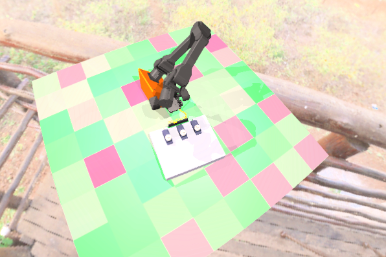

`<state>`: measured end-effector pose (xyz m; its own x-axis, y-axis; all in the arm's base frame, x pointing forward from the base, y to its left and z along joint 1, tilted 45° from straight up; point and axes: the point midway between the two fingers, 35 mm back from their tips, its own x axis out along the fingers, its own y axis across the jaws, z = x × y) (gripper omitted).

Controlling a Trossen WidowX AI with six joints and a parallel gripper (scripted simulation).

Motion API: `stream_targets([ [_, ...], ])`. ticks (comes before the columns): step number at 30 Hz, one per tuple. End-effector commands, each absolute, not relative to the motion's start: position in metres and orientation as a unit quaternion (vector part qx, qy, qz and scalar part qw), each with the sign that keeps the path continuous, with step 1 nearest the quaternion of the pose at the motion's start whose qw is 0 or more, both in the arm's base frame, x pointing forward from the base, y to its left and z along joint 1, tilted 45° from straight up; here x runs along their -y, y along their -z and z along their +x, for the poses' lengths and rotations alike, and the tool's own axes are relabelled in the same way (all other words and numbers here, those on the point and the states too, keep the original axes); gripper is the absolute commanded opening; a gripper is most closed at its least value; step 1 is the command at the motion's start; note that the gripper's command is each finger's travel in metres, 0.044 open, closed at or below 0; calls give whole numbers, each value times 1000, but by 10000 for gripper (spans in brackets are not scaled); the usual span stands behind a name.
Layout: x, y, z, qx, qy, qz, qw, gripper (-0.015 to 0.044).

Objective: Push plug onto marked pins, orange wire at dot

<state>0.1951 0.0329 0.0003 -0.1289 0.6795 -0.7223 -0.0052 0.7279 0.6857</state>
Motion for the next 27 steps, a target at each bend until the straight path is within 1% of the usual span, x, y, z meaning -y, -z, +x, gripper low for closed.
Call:
stream_targets([
  [1,-43,9,191,-698,-282,242,612,0],
  [6,-43,9,195,-698,-282,242,612,0],
  [15,-41,11,224,-698,-283,242,613,0],
  [27,-46,10,229,-697,-283,242,613,0],
])
